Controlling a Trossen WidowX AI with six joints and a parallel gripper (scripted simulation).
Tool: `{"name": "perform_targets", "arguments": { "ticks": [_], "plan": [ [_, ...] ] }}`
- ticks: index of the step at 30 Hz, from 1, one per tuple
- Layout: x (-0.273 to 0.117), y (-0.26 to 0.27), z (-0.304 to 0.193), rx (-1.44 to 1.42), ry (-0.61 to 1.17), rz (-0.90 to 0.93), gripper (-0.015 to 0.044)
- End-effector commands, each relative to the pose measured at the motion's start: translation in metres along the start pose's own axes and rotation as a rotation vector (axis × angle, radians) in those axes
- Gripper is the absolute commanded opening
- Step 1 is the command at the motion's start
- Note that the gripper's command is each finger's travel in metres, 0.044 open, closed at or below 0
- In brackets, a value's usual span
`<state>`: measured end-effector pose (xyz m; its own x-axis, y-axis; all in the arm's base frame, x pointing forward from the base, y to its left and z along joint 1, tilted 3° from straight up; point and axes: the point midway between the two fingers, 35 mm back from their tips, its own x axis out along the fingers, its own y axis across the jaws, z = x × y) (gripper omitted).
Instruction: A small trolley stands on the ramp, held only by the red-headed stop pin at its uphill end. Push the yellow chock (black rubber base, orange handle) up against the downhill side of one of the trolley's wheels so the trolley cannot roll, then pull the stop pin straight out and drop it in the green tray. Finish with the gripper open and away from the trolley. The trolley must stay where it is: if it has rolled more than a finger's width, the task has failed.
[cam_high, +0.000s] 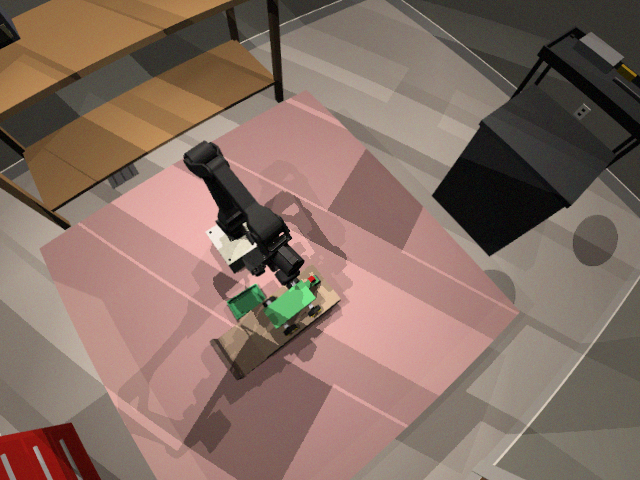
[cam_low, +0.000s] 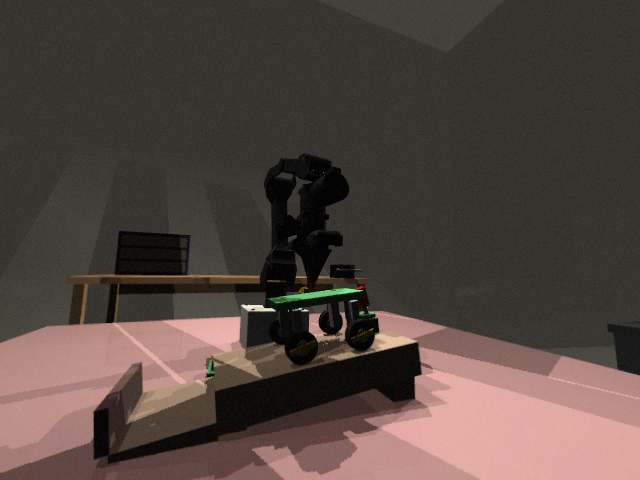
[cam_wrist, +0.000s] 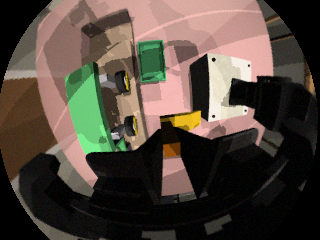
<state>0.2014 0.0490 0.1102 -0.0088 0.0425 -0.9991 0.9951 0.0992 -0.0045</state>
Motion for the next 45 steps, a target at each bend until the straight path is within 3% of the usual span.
{"name": "perform_targets", "arguments": {
  "ticks": [1, 45],
  "plan": [
    [0.001, 0.003, 0.013, -0.004, -0.002, 0.0, 0.0],
    [0.012, 0.039, 0.176, -0.004, -0.018, 0.003, 0.0]
  ]
}}
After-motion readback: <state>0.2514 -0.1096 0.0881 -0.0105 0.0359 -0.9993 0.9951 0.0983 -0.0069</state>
